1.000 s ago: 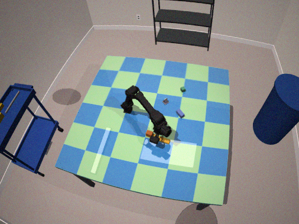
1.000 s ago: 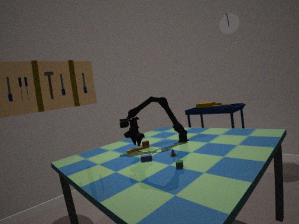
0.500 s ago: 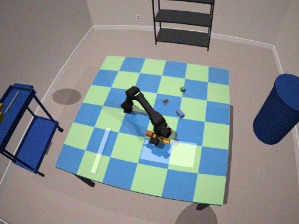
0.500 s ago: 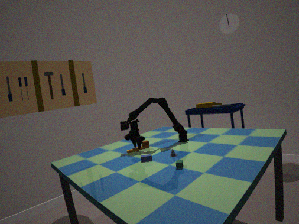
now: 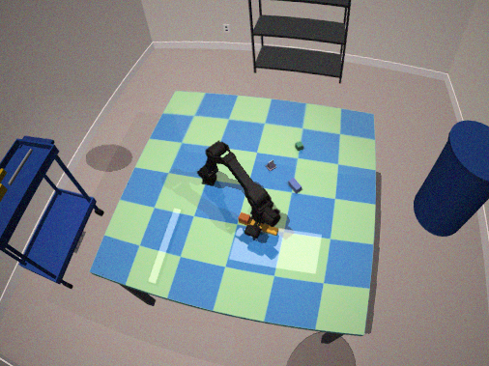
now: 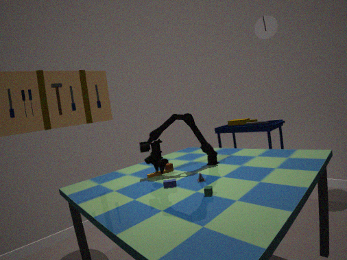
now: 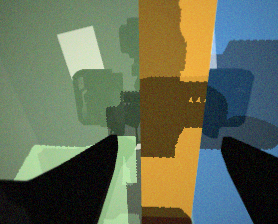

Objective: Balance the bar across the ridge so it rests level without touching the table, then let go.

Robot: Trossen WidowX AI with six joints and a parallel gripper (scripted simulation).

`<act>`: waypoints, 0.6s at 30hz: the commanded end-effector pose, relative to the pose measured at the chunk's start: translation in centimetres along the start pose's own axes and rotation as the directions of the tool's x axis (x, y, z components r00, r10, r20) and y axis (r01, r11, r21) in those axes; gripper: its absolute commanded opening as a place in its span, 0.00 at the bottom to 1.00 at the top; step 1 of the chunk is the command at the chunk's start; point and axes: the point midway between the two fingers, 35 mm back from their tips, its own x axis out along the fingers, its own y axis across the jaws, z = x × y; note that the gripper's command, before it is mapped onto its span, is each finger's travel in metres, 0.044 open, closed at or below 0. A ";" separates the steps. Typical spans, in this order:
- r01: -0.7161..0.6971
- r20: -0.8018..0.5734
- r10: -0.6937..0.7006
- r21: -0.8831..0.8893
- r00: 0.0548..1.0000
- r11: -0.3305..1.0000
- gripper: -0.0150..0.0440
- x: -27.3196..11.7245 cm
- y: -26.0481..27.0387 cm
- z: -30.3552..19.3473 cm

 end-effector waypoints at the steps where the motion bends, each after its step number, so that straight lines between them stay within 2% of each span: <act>1: -0.004 -0.001 0.004 -0.006 1.000 1.000 0.79 0.1 0.0 0.0; 7: 0.000 0.000 0.000 0.000 1.000 1.000 0.52 0.0 0.0 0.0; 15: 0.000 0.000 0.000 0.000 1.000 1.000 0.43 0.0 0.0 0.0; 18: 0.000 0.000 0.000 0.000 1.000 1.000 0.30 -0.4 0.0 0.1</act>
